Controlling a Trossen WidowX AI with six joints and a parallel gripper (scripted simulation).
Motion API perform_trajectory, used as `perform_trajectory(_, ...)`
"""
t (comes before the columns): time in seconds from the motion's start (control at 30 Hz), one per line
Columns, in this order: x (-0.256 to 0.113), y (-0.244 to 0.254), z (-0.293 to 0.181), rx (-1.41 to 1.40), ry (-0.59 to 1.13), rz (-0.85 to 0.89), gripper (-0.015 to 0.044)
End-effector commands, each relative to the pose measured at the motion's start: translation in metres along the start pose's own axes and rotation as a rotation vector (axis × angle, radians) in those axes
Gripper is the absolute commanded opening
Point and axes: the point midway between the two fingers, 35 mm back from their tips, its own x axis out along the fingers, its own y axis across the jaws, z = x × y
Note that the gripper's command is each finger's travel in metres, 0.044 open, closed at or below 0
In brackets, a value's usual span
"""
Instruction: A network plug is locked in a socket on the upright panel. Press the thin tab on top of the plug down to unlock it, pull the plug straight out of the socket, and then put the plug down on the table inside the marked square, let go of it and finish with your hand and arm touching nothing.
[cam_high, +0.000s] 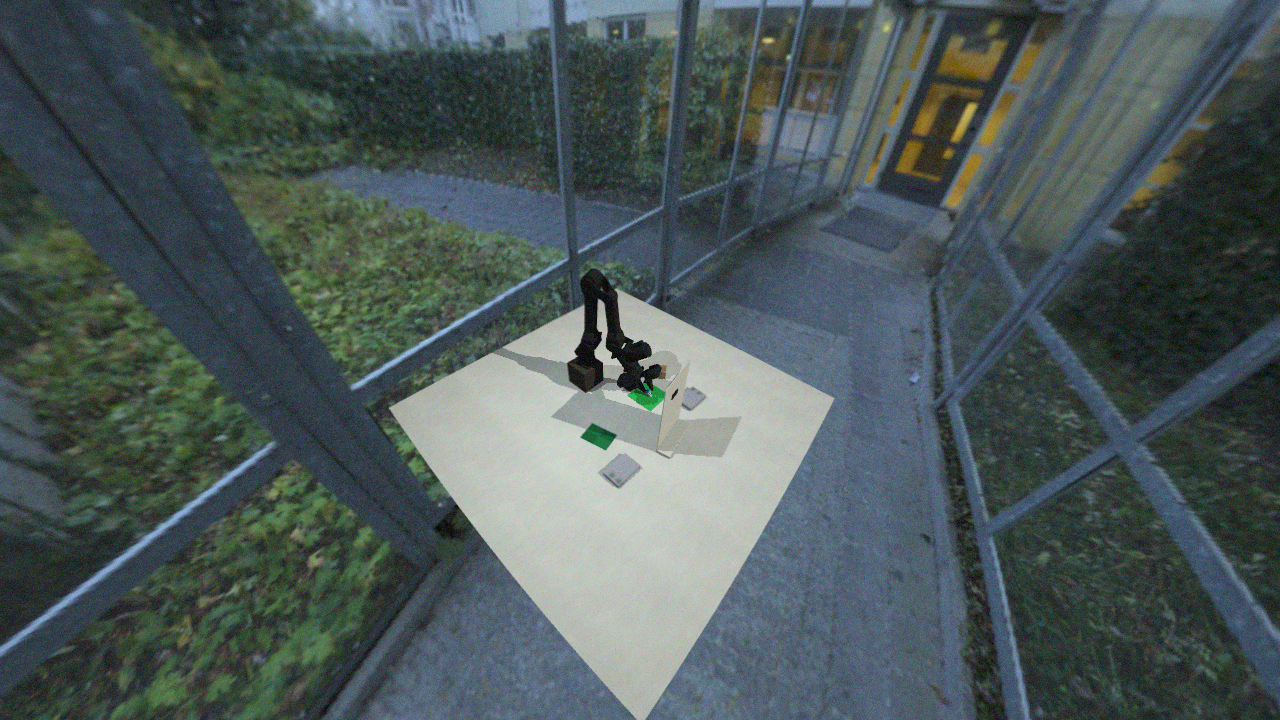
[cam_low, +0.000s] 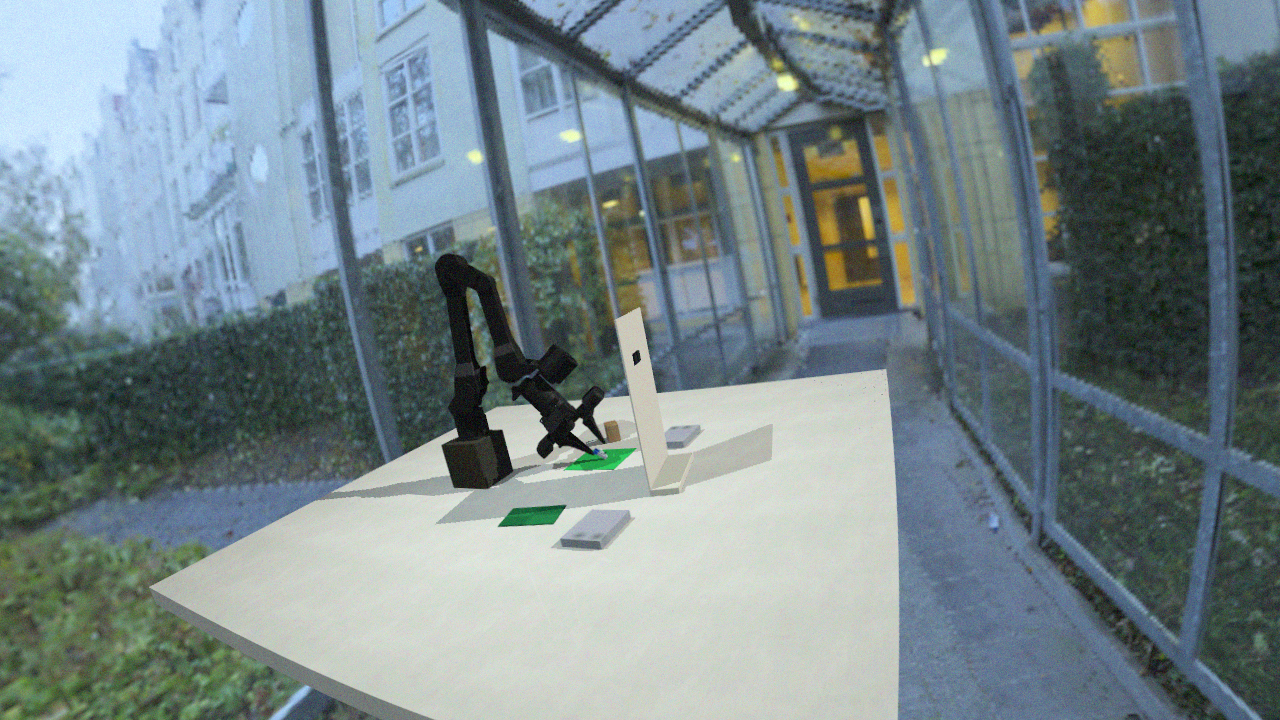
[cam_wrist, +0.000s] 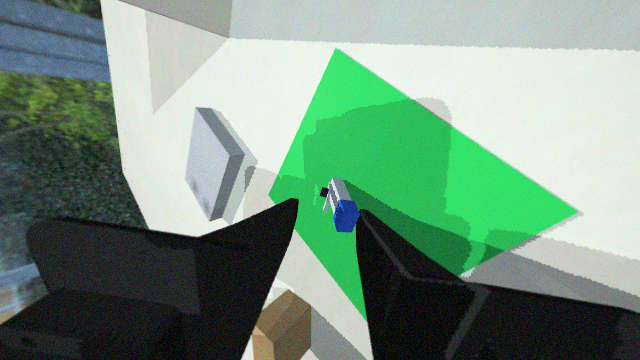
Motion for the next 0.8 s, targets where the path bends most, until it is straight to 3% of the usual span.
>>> perform_trajectory(0.0,-0.003,0.001,0.0,-0.001,0.001,0.004,0.0156)
perform_trajectory(0.77,-0.014,0.001,0.0,0.0,0.0,0.003,0.0156)
